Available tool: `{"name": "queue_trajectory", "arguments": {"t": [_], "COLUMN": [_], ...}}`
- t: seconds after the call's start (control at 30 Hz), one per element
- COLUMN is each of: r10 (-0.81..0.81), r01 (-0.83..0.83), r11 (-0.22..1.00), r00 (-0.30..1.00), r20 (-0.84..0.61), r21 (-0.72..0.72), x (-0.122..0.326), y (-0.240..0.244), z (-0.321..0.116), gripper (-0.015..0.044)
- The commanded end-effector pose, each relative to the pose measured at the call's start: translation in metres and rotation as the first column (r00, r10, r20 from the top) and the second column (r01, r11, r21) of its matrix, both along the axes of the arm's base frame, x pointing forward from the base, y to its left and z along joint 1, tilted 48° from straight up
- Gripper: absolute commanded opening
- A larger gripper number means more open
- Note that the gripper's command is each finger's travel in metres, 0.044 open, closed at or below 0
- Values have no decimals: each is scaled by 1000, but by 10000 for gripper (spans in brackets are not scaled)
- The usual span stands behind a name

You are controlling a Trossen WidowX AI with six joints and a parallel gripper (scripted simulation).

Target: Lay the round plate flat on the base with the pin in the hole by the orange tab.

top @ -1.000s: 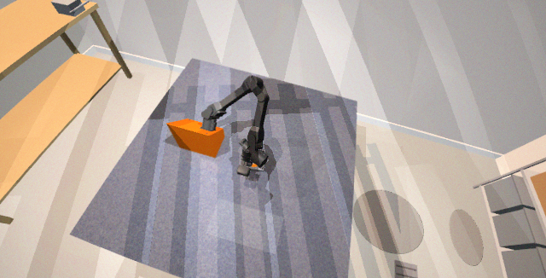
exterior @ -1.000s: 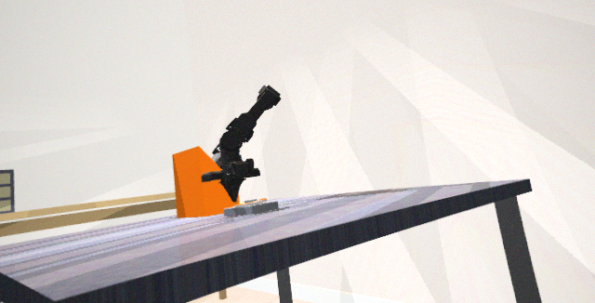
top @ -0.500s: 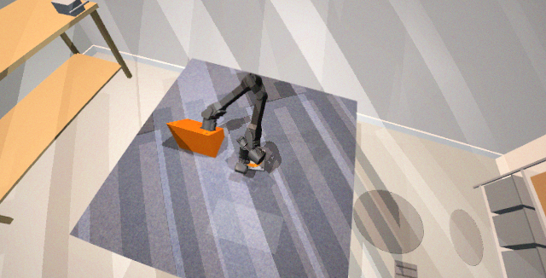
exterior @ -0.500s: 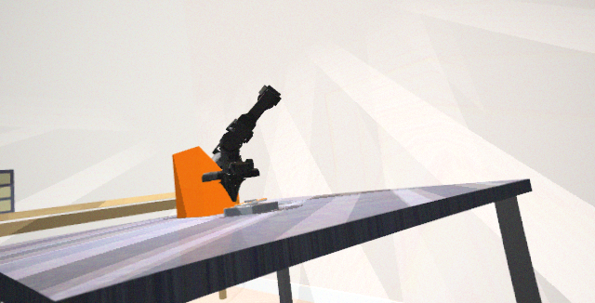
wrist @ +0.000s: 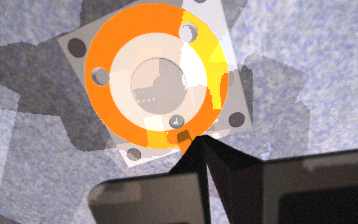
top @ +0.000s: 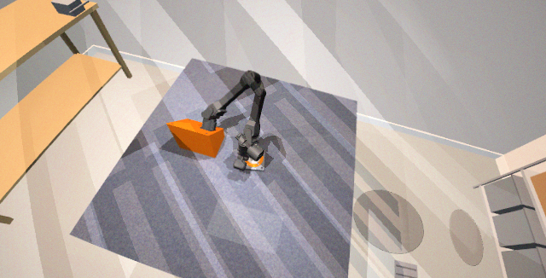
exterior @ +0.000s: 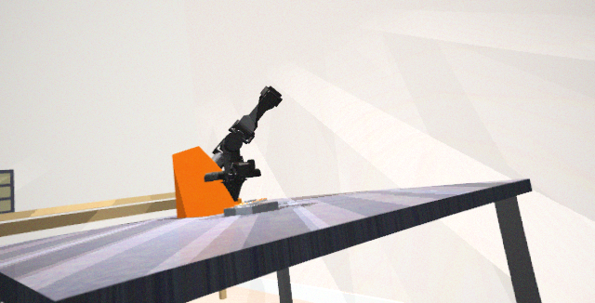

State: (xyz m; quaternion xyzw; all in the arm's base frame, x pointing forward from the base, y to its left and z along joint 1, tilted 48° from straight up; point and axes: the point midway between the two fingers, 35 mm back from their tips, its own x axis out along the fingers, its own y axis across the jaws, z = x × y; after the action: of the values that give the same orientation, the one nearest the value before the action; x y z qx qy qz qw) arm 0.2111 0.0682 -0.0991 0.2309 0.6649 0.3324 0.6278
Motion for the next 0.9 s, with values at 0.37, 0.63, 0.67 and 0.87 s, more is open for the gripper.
{"name": "queue_trajectory", "arguments": {"t": [0.37,0.63,0.67,0.87], "r10": [-3,-3,-3,-3], "r01": [3,3,3,3], "r11": [1000,1000,1000,1000], "r00": [1000,1000,1000,1000], "r20": [-2,-2,-2,-3], "r21": [7,8,8,8], "x": [-8,-10,-10,-10], "y": [10,15,16,21], "z": [12,19,20,25], "gripper": [0,0,0,0]}}
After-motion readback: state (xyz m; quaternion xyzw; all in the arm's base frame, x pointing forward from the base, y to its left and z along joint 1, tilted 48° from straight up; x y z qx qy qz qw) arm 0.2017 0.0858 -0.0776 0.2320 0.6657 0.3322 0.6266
